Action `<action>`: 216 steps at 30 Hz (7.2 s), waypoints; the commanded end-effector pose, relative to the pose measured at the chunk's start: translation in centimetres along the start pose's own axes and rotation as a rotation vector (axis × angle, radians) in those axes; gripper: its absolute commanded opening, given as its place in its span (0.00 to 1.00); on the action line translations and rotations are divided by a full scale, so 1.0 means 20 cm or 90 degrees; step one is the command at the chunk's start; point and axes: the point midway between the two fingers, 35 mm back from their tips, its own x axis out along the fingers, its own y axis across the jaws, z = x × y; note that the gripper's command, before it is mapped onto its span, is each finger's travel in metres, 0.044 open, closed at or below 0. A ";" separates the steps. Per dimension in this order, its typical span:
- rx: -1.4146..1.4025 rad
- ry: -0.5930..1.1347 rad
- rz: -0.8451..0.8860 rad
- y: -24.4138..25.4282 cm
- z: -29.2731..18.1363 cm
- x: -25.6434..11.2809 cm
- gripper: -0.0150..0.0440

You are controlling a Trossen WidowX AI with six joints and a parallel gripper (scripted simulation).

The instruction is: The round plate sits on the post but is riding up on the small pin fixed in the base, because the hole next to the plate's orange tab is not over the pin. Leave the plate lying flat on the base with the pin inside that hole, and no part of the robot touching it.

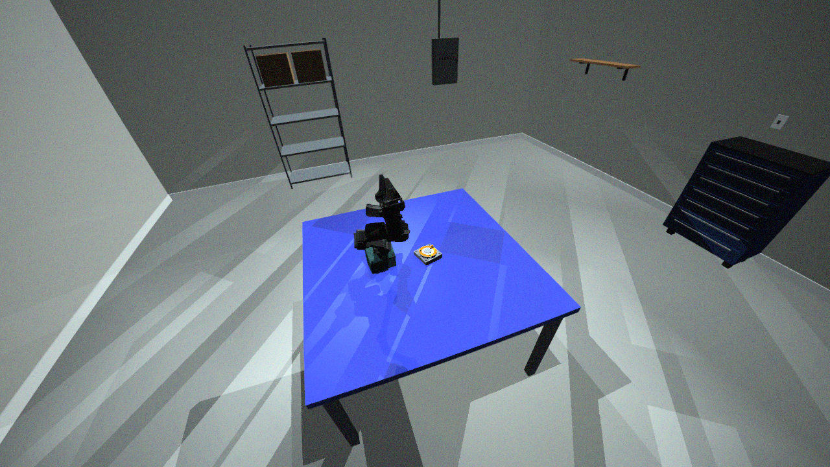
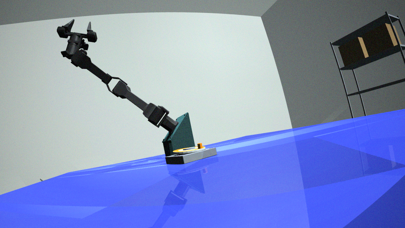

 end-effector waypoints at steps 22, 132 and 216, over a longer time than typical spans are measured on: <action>0.628 0.312 -0.515 0.09 -1.73 -0.59 0.25; 0.287 2.008 -0.035 2.78 -1.40 -2.52 0.25; 0.287 2.009 -0.032 2.75 -1.09 -2.51 0.25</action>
